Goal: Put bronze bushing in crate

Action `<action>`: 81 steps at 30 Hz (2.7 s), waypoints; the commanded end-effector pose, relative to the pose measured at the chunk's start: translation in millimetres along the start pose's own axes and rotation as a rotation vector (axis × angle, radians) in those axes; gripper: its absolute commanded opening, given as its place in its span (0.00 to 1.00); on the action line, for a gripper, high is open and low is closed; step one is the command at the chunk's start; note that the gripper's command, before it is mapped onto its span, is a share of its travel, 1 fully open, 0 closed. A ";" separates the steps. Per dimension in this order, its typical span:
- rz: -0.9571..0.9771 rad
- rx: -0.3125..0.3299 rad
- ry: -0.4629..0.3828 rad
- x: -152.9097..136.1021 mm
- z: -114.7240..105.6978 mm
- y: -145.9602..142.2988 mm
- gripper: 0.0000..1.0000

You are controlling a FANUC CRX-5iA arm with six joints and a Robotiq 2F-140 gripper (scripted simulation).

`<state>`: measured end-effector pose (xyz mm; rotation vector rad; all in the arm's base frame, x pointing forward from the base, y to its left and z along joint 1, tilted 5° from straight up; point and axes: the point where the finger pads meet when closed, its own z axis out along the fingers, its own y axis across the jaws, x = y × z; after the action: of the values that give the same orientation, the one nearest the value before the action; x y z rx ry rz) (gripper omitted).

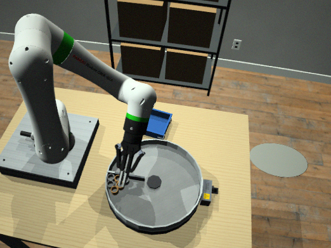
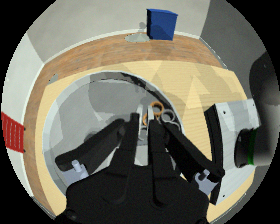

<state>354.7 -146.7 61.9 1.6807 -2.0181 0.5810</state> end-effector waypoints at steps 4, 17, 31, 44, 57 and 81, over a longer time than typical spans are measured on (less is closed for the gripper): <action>0.000 0.000 0.000 0.1 -0.1 -0.1 0.06; 0.000 0.000 0.000 -1.1 1.3 -0.1 0.06; 0.000 0.000 0.000 -5.3 6.3 -0.1 0.06; 0.000 0.000 0.000 -5.3 6.3 -0.1 0.06; 0.000 0.000 0.000 -5.3 6.3 -0.1 0.06; 0.000 0.000 0.000 -12.4 14.8 0.0 0.06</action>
<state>355.5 -145.4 42.5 1.6807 -2.0182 0.5810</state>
